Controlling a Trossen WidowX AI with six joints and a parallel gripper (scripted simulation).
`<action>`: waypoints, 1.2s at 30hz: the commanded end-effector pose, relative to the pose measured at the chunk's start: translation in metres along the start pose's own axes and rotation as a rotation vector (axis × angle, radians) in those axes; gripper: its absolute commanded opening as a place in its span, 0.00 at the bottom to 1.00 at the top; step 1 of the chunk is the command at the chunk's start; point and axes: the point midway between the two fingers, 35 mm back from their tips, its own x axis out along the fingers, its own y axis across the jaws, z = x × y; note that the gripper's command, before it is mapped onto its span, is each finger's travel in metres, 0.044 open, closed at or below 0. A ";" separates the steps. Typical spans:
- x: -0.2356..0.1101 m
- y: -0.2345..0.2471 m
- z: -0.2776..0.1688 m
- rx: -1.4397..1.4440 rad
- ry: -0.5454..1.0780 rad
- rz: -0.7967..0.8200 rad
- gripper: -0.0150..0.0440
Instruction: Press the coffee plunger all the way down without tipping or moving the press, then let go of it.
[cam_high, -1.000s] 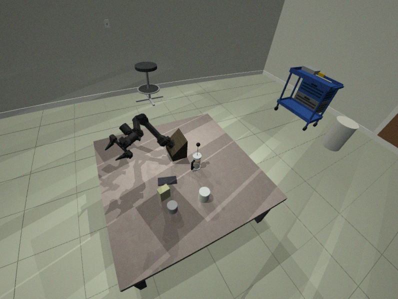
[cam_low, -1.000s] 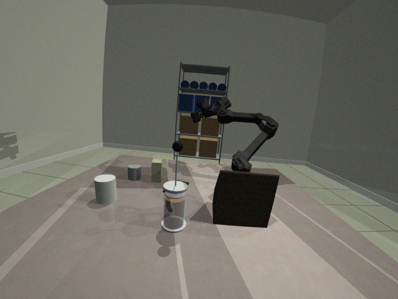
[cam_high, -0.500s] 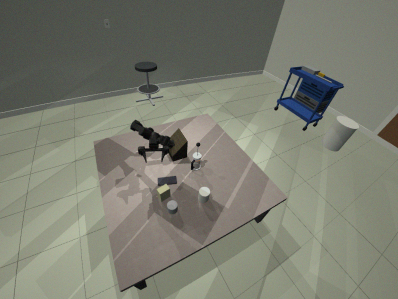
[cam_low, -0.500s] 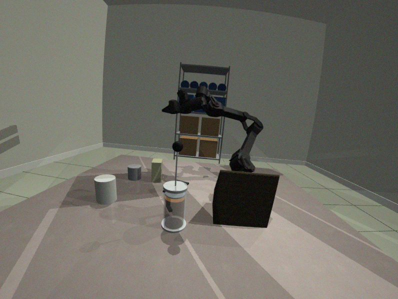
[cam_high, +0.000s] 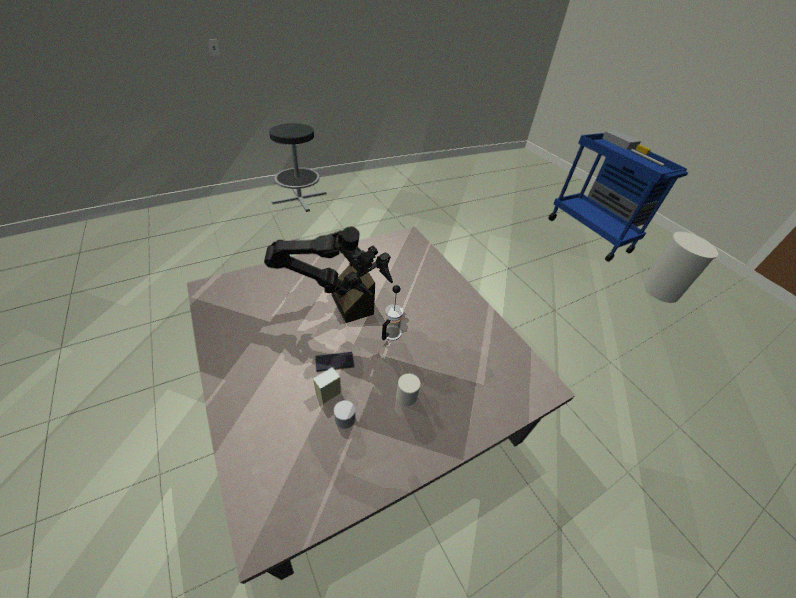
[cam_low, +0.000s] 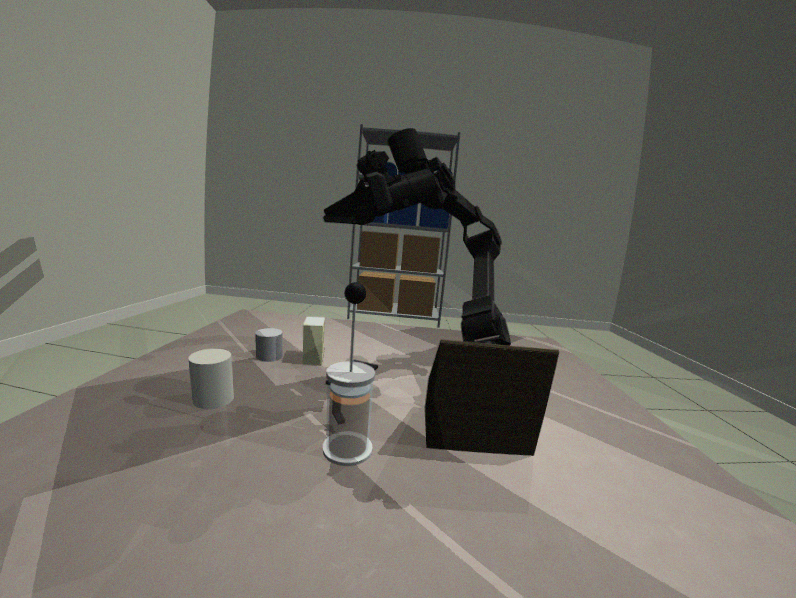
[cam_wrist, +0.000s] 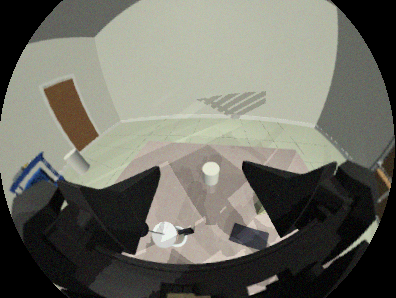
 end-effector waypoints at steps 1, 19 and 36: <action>-0.018 0.054 -0.020 -0.052 0.061 0.078 1.00; -0.032 0.107 -0.113 -0.156 0.136 0.138 1.00; -0.010 0.110 -0.116 -0.155 0.136 0.139 1.00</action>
